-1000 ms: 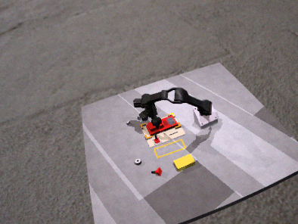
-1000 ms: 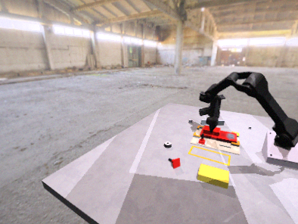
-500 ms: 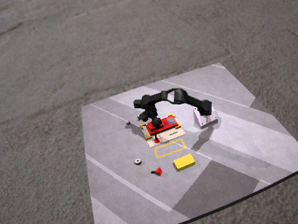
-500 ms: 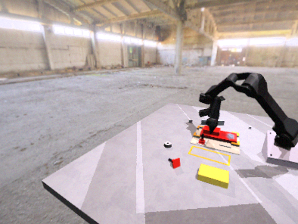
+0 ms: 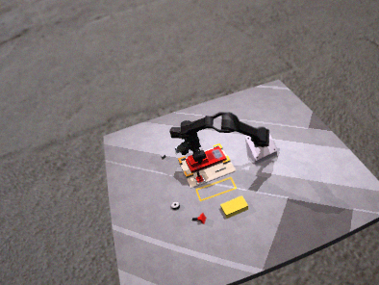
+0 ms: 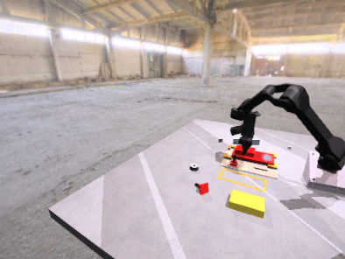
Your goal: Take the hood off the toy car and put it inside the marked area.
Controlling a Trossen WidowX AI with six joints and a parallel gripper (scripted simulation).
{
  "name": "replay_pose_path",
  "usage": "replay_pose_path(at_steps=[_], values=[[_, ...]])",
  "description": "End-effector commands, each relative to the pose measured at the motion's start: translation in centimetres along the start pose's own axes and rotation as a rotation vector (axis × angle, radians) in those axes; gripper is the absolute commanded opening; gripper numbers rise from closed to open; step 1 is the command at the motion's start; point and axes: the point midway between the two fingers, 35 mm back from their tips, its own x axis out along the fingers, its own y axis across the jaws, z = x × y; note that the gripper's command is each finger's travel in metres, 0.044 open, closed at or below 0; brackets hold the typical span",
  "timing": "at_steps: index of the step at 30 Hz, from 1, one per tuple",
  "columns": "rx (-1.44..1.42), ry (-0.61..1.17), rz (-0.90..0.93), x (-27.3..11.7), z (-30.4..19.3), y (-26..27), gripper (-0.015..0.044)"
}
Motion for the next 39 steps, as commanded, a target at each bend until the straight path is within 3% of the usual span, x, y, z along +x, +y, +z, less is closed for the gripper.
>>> replay_pose_path(at_steps=[1, 11, 39], values=[[-0.002, 0.000, -0.002, 0.0, 0.0, 0.0, 0.0249], [-0.001, 0.000, -0.002, -0.5, 0.0, 0.0, 0.0000], [0.000, 0.000, -0.001, -2.4, 0.0, 0.0, 0.0000]])
